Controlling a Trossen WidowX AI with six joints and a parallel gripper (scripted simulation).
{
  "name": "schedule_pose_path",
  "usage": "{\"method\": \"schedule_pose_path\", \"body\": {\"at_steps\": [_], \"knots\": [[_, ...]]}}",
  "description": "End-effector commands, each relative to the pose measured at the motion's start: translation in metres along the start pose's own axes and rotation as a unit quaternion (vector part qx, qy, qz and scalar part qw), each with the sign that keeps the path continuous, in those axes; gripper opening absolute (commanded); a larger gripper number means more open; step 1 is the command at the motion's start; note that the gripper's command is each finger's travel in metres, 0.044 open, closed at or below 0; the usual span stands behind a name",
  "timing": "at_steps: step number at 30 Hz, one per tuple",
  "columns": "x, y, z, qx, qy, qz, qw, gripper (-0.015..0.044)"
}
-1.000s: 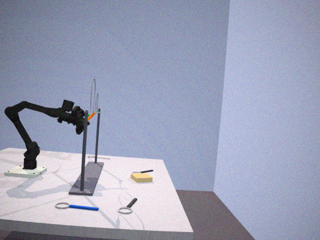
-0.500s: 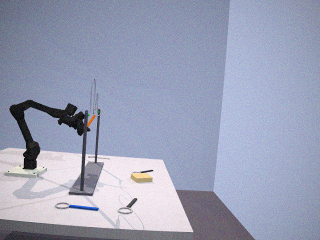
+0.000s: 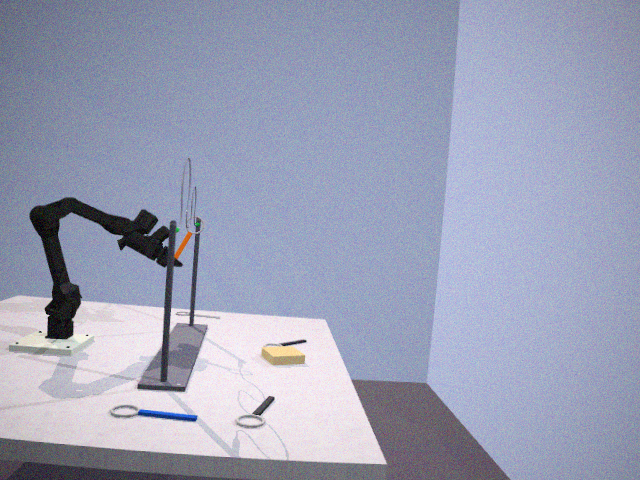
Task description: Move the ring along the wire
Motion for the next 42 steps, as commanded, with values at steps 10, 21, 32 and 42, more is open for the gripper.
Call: {"method": "schedule_pose_path", "body": {"at_steps": [10, 21, 32, 42], "knots": [[0.026, 0.006, -0.006, 0.008, 0.035, 0.074, 0.997, -0.015], [0.039, 0.01, -0.009, 0.01, 0.043, 0.091, 0.995, -0.015], [0.049, 0.012, -0.012, 0.01, 0.044, 0.095, 0.994, -0.015], [0.059, 0.014, -0.014, 0.01, 0.045, 0.095, 0.994, -0.015]]}}
Point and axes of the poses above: the point midway between the two fingers, 35 mm back from their tips, its own z axis out along the fingers, its own x axis across the jaws, y = z × x, the point moved 10 cm from there along -z, back along the fingers, and after that the axes turned 2 degrees about -z, right-handed, at the moved point
